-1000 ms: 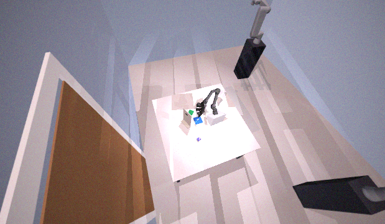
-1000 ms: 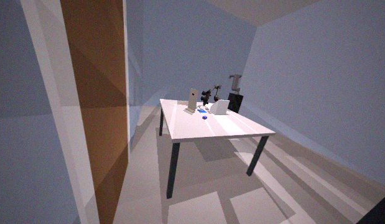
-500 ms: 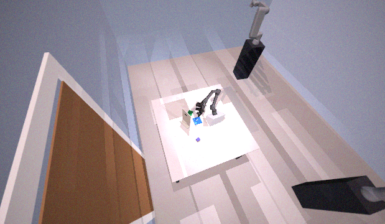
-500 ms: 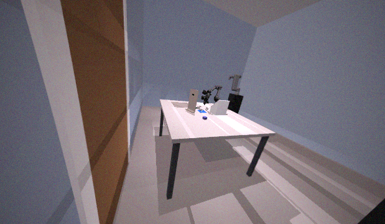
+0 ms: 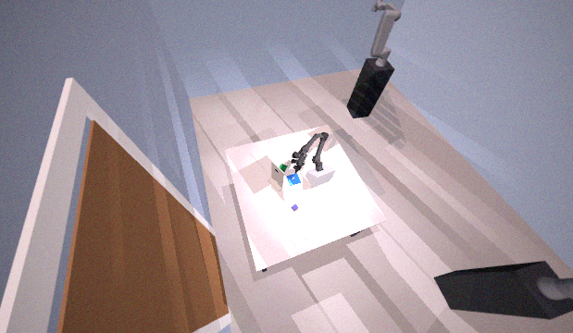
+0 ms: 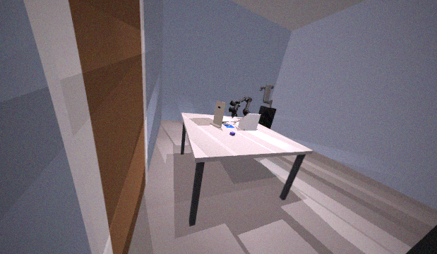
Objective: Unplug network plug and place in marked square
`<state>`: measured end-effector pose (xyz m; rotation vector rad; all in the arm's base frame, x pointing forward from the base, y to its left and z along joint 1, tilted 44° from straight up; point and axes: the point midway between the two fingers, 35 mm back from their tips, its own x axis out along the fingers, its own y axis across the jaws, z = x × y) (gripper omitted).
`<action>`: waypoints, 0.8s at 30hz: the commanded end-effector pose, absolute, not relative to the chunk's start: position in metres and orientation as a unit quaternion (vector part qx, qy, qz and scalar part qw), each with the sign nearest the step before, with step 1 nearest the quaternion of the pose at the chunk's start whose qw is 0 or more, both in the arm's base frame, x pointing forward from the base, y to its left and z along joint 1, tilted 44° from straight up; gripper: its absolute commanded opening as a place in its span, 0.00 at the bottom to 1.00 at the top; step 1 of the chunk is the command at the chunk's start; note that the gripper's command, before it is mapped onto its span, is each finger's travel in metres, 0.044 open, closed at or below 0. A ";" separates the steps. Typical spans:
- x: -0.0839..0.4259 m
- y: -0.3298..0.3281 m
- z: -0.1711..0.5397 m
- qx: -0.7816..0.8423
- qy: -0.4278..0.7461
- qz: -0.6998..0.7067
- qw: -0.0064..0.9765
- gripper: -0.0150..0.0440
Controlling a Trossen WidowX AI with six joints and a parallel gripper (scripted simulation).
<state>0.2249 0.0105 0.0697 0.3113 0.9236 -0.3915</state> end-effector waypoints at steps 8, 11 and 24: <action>0.225 0.031 0.094 0.152 0.438 -0.188 0.866 0.52; 0.223 0.037 0.100 0.152 0.438 -0.188 0.866 0.52; 0.214 0.059 0.127 0.152 0.434 -0.188 0.868 0.52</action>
